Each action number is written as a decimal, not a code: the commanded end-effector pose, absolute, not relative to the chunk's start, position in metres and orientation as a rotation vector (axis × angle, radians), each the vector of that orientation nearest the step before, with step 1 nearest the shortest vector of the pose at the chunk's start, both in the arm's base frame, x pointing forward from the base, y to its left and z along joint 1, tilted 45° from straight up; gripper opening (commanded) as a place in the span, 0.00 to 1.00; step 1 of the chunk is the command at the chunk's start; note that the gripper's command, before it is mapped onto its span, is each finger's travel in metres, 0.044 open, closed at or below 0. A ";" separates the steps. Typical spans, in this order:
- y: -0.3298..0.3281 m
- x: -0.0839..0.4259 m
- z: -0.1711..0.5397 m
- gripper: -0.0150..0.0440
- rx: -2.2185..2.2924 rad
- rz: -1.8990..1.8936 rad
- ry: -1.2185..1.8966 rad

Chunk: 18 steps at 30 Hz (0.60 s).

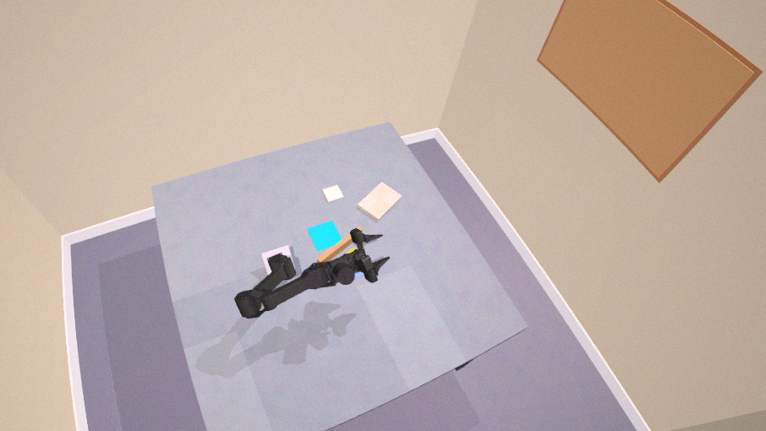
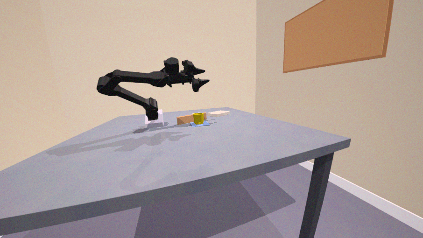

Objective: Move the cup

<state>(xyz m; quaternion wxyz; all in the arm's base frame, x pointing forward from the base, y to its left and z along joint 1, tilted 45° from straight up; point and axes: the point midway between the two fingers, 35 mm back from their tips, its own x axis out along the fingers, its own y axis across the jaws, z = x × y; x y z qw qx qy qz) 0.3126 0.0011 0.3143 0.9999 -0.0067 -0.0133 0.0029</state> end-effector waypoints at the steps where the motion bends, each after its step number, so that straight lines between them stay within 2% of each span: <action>1: 0.001 0.314 0.311 0.89 -0.018 0.002 -0.011; 9: -0.004 0.340 0.184 0.54 -0.343 -0.080 0.696; 14: -0.009 0.316 0.122 0.54 -0.686 -0.036 1.164; 18: -0.016 0.290 0.098 0.54 -1.018 0.061 1.512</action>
